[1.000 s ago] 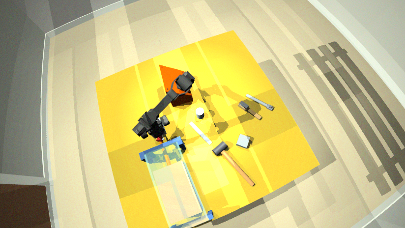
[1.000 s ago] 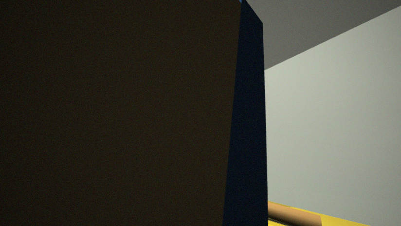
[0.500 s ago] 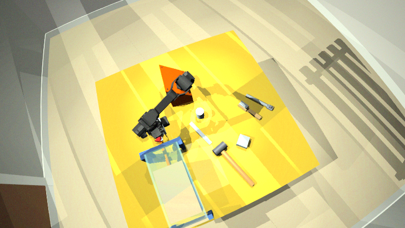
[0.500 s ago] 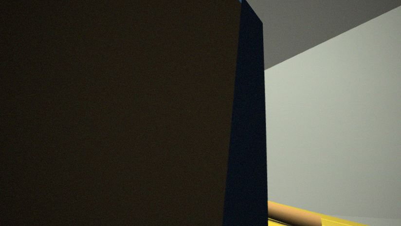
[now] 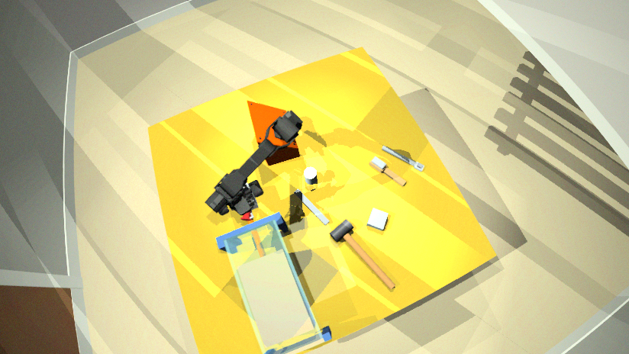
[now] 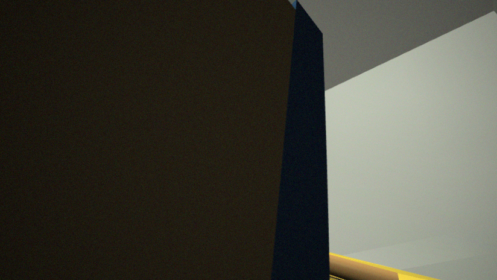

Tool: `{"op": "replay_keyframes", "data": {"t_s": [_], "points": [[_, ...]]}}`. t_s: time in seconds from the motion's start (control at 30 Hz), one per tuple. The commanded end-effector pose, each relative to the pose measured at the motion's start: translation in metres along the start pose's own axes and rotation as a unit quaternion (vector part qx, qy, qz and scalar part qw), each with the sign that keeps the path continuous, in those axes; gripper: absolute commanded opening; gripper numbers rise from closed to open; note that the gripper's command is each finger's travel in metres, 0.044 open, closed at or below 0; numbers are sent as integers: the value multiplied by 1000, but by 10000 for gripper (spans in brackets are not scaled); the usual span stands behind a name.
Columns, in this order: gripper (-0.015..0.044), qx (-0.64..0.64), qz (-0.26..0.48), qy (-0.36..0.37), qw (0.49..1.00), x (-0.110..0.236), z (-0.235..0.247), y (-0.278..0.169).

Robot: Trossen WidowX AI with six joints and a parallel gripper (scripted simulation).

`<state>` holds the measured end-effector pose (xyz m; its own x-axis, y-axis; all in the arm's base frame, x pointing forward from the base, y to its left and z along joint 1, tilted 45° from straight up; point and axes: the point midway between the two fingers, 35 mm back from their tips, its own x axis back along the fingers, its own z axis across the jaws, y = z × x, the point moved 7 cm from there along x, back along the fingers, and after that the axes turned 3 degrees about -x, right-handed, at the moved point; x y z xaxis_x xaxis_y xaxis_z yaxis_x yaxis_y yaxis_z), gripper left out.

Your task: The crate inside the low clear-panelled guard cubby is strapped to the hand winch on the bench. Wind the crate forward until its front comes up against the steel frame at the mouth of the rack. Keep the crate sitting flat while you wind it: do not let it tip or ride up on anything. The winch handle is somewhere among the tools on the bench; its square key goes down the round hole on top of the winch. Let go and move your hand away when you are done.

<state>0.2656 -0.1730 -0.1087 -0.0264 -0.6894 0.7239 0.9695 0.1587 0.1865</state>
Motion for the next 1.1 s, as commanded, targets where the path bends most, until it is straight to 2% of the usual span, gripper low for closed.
{"op": "replay_keyframes", "data": {"t_s": [0.0,0.8,1.07], "points": [[0,7,3,2,1000,-4,0,-1],[0,-36,4,-2,999,-4,-4,0],[0,11,3,3,1000,-4,0,0]]}}
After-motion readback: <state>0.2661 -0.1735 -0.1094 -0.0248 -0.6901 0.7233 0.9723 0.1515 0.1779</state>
